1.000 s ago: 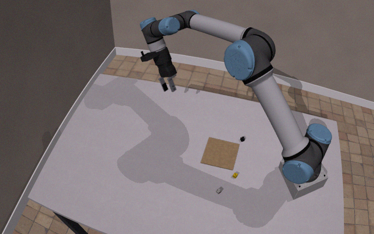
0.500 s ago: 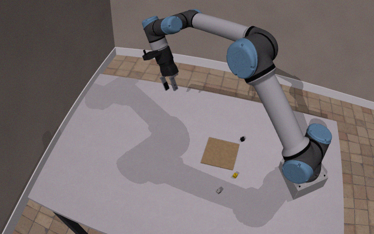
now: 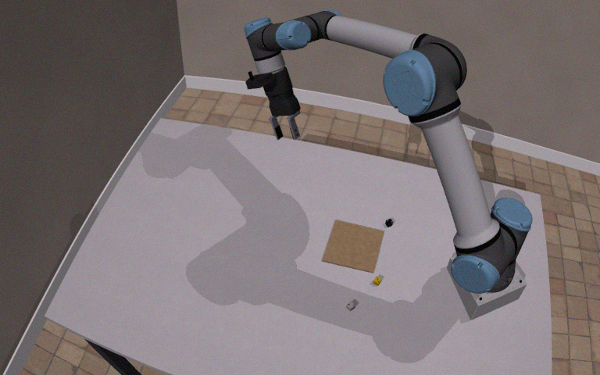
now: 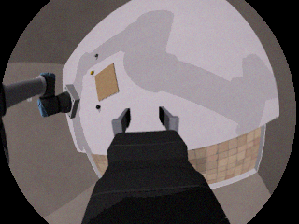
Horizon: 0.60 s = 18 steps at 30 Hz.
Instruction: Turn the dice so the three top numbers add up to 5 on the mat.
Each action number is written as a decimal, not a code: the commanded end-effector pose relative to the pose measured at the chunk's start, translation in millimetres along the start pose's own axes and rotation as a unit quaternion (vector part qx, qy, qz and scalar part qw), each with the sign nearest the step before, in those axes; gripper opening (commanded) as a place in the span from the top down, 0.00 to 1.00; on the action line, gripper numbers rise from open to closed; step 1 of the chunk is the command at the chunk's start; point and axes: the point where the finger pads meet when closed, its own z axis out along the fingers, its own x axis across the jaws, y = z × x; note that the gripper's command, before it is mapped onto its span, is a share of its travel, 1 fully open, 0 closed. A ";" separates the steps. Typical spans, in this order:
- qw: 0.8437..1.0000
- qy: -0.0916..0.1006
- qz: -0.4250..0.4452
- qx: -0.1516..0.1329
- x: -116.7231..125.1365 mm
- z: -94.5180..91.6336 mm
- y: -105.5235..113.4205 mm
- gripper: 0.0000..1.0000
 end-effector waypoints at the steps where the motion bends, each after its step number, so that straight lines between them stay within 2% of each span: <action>1: 1.000 0.013 -0.020 0.000 -11.0 -2.8 3.4 0.00; 8: 0.995 0.041 -0.088 -0.005 -49.9 -3.0 13.1 0.00; 15: 0.983 0.071 -0.166 -0.017 -96.5 5.1 21.2 0.00; 18: 0.981 0.075 -0.177 -0.020 -103.5 7.1 22.1 0.00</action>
